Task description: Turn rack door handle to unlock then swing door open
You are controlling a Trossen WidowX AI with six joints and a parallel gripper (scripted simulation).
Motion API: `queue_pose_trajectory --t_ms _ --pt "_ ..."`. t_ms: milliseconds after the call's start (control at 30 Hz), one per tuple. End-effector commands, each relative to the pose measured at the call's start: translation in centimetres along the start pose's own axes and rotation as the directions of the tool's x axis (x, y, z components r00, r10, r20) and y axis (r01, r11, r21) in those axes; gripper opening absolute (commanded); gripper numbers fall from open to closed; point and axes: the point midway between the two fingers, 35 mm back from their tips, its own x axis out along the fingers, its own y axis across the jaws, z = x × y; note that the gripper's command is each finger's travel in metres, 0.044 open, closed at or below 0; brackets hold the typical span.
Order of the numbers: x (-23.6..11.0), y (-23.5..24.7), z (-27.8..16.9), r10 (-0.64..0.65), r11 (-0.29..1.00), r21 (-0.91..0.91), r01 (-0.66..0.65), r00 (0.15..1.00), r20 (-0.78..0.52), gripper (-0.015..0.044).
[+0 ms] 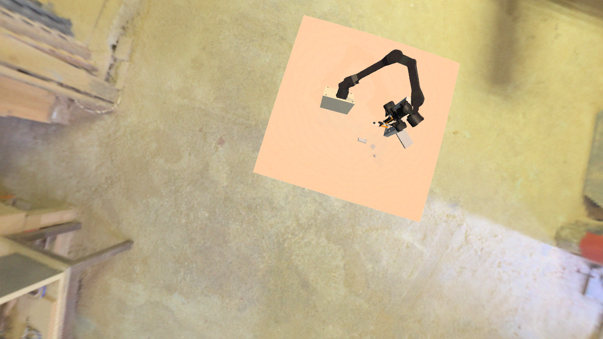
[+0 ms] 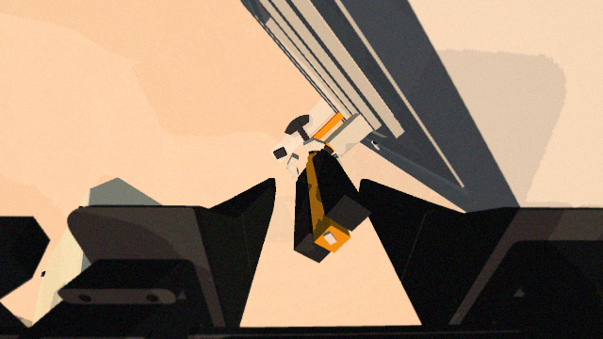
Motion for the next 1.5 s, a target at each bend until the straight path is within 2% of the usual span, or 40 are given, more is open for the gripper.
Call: queue_pose_trajectory --t_ms 0,233,533,967,1467 --pt "-0.01 -0.05 0.13 -0.002 0.98 -0.201 0.003 1.0 0.005 0.0282" --pt "-0.01 -0.05 0.13 -0.002 0.853 -0.522 0.004 1.0 0.005 0.0282" --pt "-0.01 -0.04 0.13 -0.002 0.573 -0.82 0.005 1.0 0.005 0.0282" --pt "-0.01 -0.04 0.13 -0.002 0.566 -0.824 0.005 1.0 0.005 0.0282" --pt "-0.01 -0.04 0.13 -0.002 0.566 -0.824 0.005 1.0 0.005 0.0182"
